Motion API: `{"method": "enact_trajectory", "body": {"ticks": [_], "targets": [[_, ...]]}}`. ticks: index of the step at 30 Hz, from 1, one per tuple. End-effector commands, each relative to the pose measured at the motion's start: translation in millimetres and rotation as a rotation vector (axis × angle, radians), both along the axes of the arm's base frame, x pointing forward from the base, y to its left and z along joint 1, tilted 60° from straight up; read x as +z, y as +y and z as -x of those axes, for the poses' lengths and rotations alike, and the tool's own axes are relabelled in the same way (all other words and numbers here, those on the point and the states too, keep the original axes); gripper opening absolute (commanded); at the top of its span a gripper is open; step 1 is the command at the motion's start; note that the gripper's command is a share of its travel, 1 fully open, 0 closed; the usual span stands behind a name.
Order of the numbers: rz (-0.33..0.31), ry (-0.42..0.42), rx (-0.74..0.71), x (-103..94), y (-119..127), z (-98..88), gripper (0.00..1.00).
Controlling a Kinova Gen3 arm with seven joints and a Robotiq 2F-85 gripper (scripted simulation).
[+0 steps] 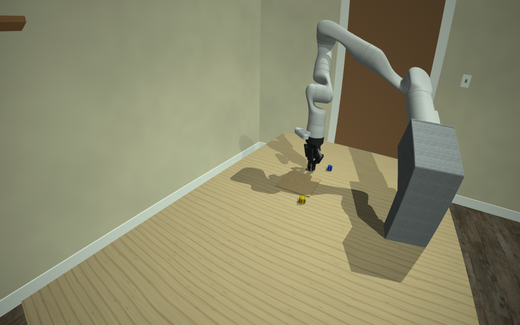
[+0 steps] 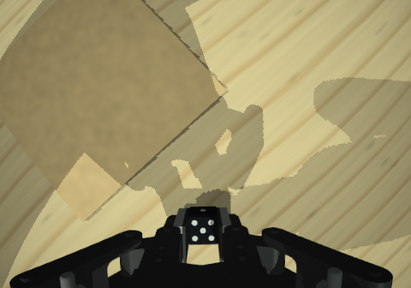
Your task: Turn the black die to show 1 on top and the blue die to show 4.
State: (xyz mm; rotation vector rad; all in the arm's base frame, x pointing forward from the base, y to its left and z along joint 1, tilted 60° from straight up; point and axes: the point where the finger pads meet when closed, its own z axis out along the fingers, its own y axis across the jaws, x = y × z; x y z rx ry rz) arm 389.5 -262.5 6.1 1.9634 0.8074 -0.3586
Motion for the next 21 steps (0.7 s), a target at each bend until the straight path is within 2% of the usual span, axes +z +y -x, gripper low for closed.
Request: {"method": "enact_trajectory", "body": {"ticks": [1, 9, 21], "targets": [[0.000, -0.001, 0.001, 0.4, 1, -0.4, 0.15], [0.000, -0.001, 0.001, 7.0, 12, 0.6, 0.15], [0.000, -0.001, 0.001, 38.8, 66, 5.6, 0.15]]}}
